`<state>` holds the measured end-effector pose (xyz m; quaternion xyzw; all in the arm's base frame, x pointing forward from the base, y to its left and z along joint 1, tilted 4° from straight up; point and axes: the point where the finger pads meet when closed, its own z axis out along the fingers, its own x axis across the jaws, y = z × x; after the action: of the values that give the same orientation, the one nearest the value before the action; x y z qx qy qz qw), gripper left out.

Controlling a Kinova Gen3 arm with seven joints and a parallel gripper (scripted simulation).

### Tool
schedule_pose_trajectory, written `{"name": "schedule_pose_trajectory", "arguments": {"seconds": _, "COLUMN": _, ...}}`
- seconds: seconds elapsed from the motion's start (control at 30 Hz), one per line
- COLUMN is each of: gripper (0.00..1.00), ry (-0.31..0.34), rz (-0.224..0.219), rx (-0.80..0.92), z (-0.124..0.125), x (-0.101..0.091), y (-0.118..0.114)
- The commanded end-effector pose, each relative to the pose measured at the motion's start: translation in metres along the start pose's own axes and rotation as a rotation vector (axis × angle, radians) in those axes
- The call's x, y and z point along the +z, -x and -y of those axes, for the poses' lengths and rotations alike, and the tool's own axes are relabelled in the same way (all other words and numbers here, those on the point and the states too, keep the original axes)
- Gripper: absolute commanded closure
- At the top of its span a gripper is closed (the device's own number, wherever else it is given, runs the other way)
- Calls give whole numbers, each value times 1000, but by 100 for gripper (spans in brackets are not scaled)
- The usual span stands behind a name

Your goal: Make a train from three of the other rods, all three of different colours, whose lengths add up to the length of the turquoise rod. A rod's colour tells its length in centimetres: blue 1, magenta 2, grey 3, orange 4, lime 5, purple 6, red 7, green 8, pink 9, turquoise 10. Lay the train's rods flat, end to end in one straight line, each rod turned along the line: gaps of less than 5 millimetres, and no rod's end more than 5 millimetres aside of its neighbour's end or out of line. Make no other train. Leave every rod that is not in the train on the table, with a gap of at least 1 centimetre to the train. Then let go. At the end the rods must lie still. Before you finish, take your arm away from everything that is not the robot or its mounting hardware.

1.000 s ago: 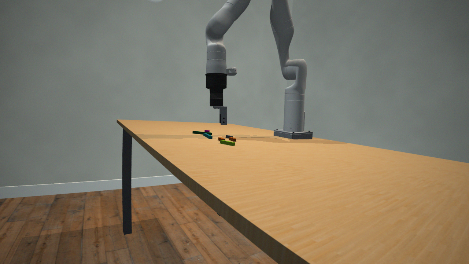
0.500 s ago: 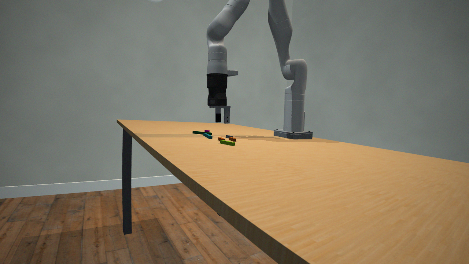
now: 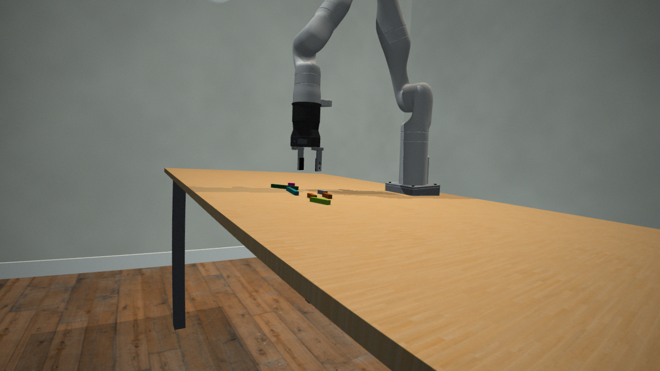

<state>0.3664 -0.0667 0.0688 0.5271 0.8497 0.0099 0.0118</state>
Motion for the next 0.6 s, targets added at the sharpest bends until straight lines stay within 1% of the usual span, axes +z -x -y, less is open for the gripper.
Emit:
{"name": "schedule_pose_trajectory", "arguments": {"seconds": 0.0, "gripper": 0, "ry": 9, "rz": 10, "rx": -62, "z": 2, "x": -2, "y": 6}}
{"name": "schedule_pose_trajectory", "arguments": {"seconds": 0.3, "gripper": 0, "ry": 20, "rz": 20, "rx": -216, "z": 3, "x": -4, "y": 13}}
{"name": "schedule_pose_trajectory", "arguments": {"seconds": 0.57, "gripper": 0, "ry": 23, "rz": 23, "rx": -265, "z": 3, "x": -5, "y": 15}}
